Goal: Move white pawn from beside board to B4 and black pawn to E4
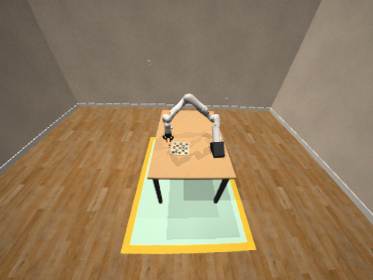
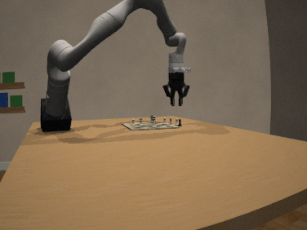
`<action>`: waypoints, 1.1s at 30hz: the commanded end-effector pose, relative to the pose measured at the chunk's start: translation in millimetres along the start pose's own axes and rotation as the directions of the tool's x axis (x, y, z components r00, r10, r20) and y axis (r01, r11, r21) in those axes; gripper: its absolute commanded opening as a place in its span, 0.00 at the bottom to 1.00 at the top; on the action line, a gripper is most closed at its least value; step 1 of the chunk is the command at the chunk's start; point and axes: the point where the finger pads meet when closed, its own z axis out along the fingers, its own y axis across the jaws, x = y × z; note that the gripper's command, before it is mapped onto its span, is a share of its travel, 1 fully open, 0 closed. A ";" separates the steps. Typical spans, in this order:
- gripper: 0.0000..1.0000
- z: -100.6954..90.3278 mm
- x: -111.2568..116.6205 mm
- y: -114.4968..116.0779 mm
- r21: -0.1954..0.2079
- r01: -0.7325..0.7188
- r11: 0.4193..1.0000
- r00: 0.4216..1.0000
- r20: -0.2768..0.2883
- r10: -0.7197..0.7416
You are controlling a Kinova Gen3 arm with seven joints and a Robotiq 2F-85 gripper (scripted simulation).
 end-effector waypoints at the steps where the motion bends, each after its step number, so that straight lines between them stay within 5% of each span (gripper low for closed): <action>1: 0.34 -1.3 -0.4 -0.5 0.002 0.000 1.000 1.000 0.001 0.000; 33: 0.34 5.2 -0.4 -0.5 0.002 0.000 1.000 1.000 0.001 0.000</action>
